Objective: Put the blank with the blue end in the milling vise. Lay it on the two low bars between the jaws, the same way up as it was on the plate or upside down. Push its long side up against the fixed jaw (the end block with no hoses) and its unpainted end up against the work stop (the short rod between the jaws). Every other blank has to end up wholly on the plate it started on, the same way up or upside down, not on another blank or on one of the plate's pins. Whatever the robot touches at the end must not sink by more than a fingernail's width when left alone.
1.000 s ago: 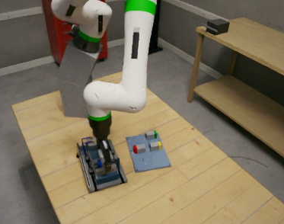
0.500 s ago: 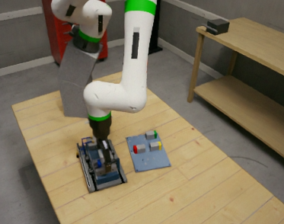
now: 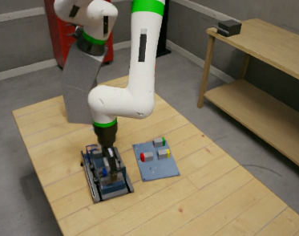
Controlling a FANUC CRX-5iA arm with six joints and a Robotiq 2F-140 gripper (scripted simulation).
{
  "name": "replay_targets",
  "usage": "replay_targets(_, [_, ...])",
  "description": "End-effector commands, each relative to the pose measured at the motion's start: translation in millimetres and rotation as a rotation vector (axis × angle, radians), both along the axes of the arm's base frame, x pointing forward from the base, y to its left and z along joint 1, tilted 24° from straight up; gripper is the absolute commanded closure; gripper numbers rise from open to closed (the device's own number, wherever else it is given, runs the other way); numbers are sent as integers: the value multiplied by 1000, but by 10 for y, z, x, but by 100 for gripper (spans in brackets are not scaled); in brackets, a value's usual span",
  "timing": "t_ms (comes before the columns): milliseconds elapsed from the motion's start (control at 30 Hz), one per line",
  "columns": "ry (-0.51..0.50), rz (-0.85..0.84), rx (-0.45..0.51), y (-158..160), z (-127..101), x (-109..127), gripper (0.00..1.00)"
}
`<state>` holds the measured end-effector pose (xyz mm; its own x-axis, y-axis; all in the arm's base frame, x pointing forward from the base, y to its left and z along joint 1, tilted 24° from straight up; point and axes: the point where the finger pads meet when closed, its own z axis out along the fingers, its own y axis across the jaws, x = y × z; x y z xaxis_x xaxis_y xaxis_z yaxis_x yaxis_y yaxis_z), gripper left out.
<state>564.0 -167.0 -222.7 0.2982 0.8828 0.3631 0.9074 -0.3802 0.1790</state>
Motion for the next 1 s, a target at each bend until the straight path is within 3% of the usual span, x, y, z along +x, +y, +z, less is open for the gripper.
replay_targets(0, [-1,0,-1,-7,8,5,0])
replay_targets(967, [-1,0,-1,-15,33,-3,0])
